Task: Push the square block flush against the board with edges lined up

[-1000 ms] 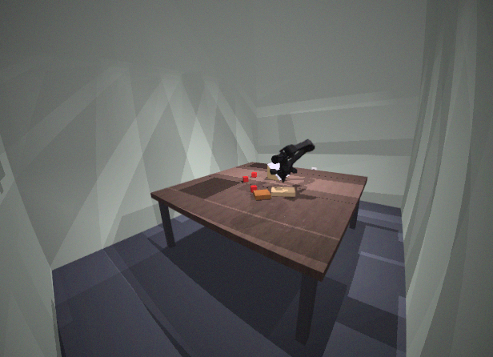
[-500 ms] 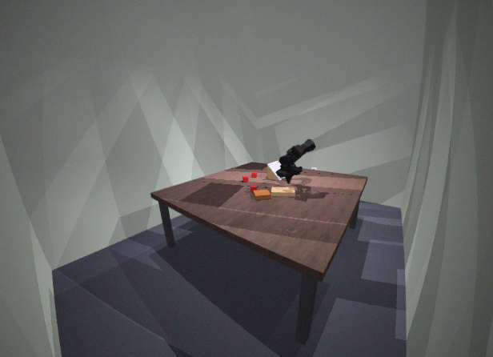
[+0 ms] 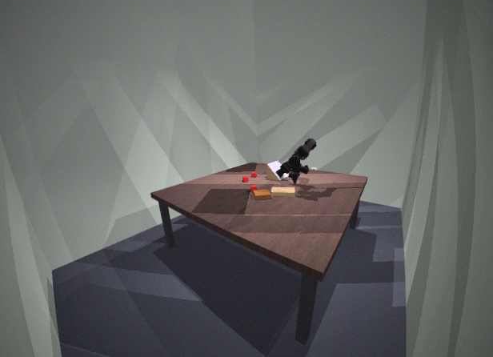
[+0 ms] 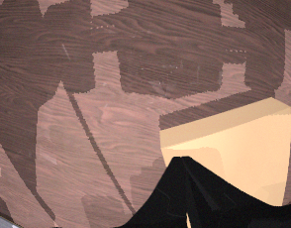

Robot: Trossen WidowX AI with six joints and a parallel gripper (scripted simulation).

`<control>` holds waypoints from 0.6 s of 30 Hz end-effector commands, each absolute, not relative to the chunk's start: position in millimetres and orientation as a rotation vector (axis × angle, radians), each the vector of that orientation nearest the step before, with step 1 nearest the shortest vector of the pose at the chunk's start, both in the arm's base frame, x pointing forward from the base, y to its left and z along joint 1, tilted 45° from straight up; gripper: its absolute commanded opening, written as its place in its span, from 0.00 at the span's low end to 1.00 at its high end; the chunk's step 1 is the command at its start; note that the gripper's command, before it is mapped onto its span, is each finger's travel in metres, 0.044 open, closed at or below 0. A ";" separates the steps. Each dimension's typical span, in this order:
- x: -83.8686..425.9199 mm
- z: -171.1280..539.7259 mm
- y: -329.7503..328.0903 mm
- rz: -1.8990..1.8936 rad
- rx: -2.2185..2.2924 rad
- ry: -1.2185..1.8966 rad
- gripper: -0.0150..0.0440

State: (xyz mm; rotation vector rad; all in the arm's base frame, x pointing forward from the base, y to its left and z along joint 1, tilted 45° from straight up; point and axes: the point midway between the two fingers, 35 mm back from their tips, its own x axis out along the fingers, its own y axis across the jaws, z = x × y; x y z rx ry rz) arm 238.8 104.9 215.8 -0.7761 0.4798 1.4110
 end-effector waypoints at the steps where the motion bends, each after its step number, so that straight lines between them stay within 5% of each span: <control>1: 235.3 226.5 112.6 1.447 -0.883 0.377 0.25; 18: 238.4 197.1 158.6 1.480 -0.971 0.280 0.25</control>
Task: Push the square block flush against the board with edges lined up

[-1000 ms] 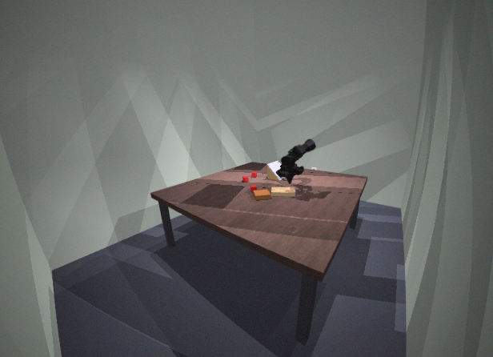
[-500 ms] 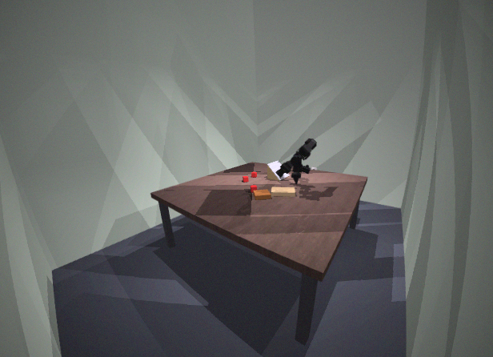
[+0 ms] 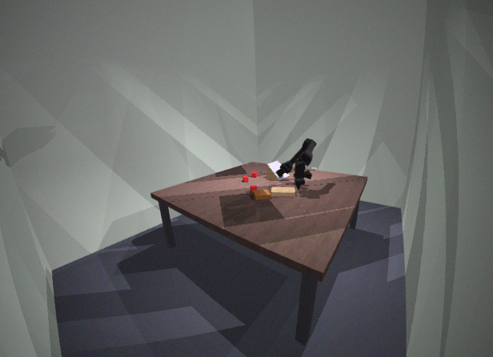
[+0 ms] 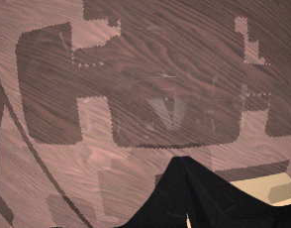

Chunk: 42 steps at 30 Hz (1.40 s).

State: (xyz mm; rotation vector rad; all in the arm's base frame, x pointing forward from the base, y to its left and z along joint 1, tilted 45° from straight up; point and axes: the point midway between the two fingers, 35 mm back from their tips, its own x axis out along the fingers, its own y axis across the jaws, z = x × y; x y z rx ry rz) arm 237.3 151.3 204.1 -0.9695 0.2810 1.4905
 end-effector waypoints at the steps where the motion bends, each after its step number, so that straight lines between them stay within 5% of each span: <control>1: 238.4 197.1 158.6 1.480 -0.971 0.280 0.25; 42: 254.9 175.8 136.7 1.483 -0.978 0.288 0.25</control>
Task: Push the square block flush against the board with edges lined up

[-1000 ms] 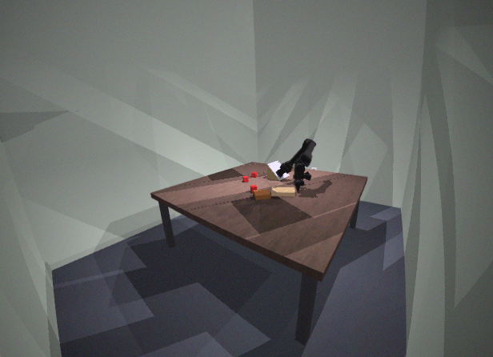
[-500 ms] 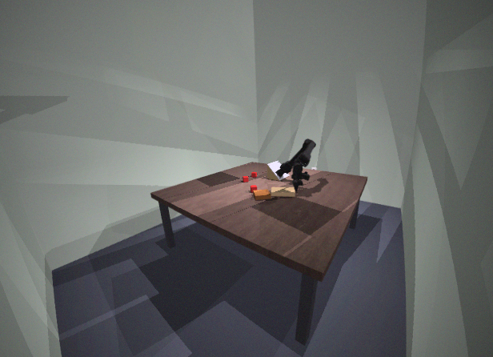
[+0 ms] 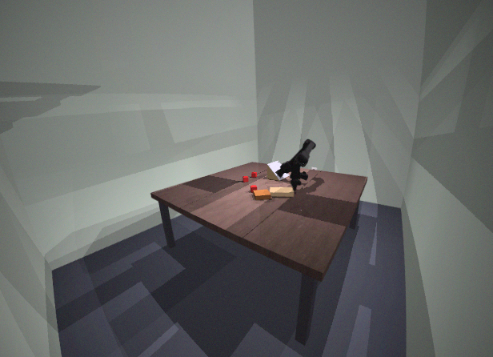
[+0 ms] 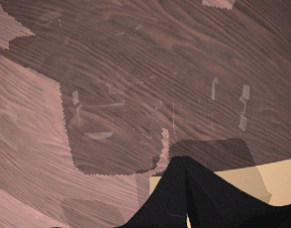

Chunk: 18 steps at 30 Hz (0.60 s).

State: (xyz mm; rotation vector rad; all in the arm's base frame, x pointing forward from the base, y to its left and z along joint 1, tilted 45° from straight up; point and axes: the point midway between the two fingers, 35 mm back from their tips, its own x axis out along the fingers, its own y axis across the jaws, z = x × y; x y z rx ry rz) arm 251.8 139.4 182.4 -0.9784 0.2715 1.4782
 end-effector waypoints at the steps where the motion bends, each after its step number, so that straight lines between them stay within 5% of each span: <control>1: 255.3 175.3 136.1 1.483 -0.978 0.289 0.25; 18: 262.6 166.3 126.2 1.483 -0.980 0.291 0.25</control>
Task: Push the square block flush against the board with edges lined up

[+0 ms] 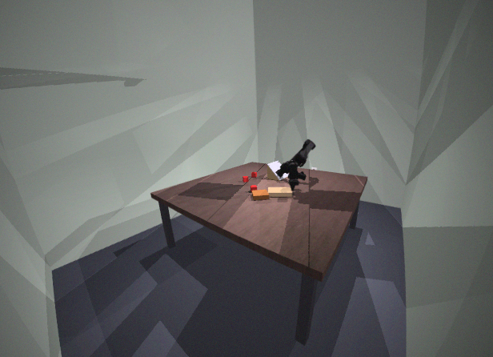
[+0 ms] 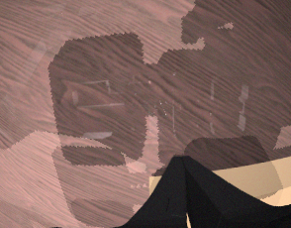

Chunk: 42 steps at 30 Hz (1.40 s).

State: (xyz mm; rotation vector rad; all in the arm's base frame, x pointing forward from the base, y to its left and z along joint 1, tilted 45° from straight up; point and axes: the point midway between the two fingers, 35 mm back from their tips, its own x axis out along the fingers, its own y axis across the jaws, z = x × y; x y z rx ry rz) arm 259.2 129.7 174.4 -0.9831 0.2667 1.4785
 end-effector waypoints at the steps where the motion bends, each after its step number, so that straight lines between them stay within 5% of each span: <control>1: 263.1 165.8 125.6 1.483 -0.980 0.291 0.25; 42: 282.4 145.8 102.1 1.484 -0.982 0.293 0.25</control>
